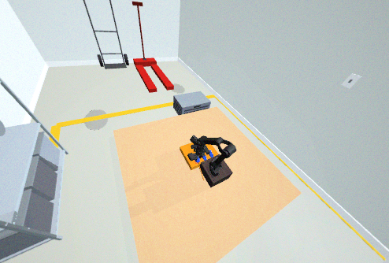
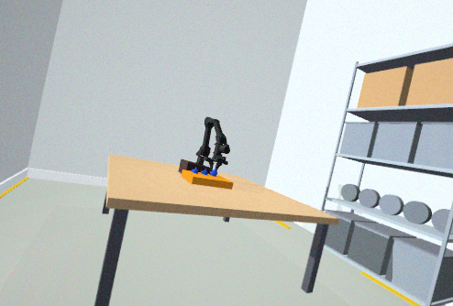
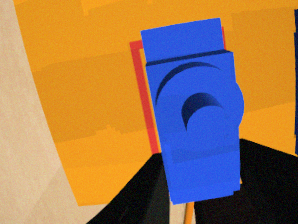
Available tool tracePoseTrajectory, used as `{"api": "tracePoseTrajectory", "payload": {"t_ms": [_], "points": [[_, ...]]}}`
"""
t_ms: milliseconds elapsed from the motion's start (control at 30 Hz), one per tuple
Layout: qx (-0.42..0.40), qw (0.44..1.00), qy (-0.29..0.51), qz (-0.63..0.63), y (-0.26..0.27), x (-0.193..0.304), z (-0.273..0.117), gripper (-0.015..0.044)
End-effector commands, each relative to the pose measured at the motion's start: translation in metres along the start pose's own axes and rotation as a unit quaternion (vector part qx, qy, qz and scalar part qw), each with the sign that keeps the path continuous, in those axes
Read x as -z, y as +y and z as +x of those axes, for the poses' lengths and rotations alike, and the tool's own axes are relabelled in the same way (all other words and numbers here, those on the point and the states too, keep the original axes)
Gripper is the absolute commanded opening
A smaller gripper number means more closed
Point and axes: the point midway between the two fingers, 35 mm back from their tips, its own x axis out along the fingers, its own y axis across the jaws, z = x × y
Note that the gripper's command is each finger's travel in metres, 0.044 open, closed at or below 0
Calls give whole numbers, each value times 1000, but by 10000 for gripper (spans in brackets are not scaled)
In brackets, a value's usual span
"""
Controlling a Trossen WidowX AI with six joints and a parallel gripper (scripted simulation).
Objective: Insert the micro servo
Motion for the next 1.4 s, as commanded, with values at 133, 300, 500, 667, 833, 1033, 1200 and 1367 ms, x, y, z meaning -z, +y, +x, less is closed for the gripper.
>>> {"api": "tracePoseTrajectory", "payload": {"t_ms": [133,300,500,667,833,1033,1200,1367], "points": [[1,1000,0,1,0,-1,7,0],[1,1000,0,1,0,-1,11,0],[1,1000,0,1,0,-1,16,0],[1,1000,0,1,0,-1,20,0],[1,1000,0,1,0,1,18,79],[1,1000,0,1,0,1,16,188],[1,1000,0,1,-1,5,-13,188],[1,1000,0,1,-1,7,-17,188]]}}
